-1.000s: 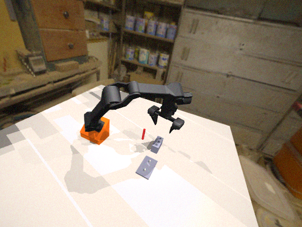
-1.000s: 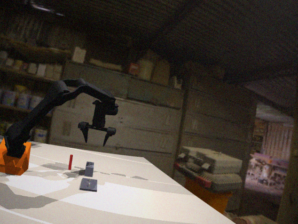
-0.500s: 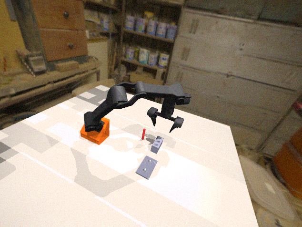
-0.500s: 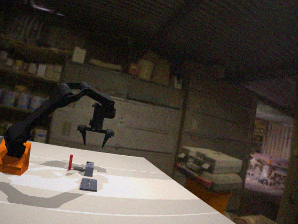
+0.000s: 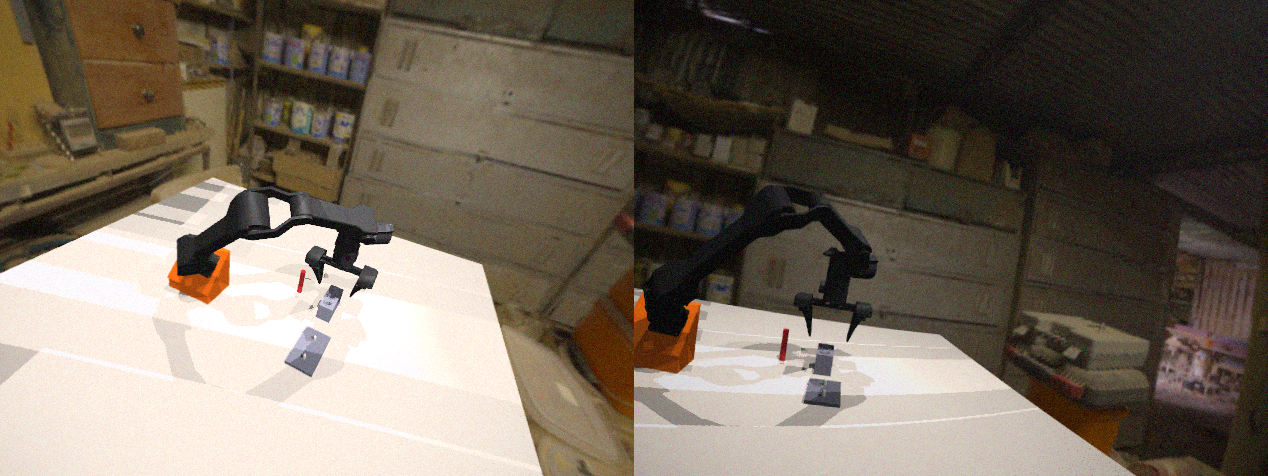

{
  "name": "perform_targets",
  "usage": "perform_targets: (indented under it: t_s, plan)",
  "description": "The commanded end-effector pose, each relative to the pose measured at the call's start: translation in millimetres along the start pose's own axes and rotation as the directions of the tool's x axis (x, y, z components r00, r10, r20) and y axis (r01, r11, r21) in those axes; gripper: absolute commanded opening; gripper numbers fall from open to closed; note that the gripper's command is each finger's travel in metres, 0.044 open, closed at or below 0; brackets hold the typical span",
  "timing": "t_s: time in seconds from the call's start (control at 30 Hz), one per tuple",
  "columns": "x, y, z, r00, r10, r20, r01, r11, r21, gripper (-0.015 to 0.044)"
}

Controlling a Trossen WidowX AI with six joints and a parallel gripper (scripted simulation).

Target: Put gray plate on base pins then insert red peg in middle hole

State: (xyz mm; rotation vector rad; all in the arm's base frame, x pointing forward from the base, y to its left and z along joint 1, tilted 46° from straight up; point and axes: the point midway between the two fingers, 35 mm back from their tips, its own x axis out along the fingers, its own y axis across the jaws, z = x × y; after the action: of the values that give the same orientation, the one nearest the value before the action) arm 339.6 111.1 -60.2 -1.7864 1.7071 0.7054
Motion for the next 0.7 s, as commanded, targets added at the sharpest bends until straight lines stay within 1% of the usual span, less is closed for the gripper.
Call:
perform_targets:
  t_s: [0.0, 0.67]
  plan:
    - [11, 2, -2, 1.0, 0.006, -0.008, -0.006, 1.0, -0.005, 0.044]
    - [40, 1, -2, 1.0, 0.005, -0.008, -0.005, 1.0, -0.005, 0.044]
